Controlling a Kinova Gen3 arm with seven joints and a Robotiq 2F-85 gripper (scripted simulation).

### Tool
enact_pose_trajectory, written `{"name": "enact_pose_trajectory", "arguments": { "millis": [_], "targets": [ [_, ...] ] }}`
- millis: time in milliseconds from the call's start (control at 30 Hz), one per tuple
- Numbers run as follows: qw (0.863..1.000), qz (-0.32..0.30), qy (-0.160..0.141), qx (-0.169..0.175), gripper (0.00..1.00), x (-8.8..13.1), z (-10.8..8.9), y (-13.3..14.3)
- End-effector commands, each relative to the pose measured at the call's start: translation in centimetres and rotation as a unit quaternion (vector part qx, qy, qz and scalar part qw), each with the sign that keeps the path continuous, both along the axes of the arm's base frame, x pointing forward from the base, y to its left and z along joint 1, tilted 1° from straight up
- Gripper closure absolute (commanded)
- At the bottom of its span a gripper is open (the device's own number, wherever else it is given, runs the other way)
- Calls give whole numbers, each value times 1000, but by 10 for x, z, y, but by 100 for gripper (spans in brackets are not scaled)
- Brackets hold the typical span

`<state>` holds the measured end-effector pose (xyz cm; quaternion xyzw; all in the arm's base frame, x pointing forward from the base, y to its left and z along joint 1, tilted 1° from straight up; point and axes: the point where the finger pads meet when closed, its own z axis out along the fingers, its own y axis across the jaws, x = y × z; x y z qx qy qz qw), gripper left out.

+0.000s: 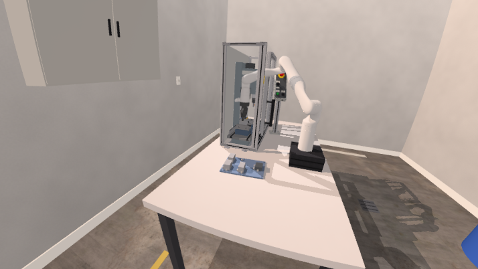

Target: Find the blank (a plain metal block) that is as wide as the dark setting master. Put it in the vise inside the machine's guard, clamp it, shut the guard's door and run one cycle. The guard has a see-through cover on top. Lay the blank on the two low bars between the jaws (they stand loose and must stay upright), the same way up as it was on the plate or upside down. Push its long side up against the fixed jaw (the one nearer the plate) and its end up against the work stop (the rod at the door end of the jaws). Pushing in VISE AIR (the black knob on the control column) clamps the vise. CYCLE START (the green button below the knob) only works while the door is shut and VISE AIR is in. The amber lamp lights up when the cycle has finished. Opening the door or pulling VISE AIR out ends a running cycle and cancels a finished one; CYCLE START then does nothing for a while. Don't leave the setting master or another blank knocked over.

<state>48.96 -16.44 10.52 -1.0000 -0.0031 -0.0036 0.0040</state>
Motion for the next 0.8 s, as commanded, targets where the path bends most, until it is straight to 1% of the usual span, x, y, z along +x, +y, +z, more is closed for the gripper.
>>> {"name": "enact_pose_trajectory", "arguments": {
  "millis": [0,767],
  "targets": [
    [1000,0,-1,0,90,0,1,0],
    [1000,0,-1,0,90,1,-4,0]
  ]
}}
